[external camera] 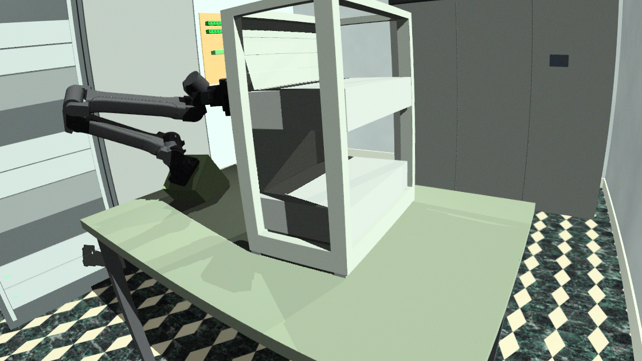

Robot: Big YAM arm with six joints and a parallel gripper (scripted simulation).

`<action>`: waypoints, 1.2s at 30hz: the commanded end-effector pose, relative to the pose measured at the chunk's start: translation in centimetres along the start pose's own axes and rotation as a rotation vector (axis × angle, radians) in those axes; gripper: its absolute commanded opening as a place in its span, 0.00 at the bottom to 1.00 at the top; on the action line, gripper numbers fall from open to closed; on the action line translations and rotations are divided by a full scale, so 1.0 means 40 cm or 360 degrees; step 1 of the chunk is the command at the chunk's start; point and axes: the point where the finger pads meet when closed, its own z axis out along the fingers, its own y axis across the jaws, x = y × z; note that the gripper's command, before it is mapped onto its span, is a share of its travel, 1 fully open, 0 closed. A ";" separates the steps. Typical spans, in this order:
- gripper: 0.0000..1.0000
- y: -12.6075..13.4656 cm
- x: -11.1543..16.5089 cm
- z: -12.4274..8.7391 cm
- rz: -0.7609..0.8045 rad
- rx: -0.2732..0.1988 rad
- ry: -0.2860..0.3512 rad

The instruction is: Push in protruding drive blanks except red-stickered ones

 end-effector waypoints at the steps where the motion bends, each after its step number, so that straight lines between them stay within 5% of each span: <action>1: 0.00 0.026 -0.028 0.112 0.0049 0.0019 -0.0069; 6: 0.00 0.024 -0.029 0.144 0.0047 0.0020 -0.0069; 7: 0.00 -0.027 -0.008 0.109 0.0006 0.0059 -0.0027; 24: 0.00 0.038 -0.051 0.141 0.0064 0.0003 -0.0086; 36: 0.00 0.006 -0.031 0.132 0.0030 0.0038 -0.0055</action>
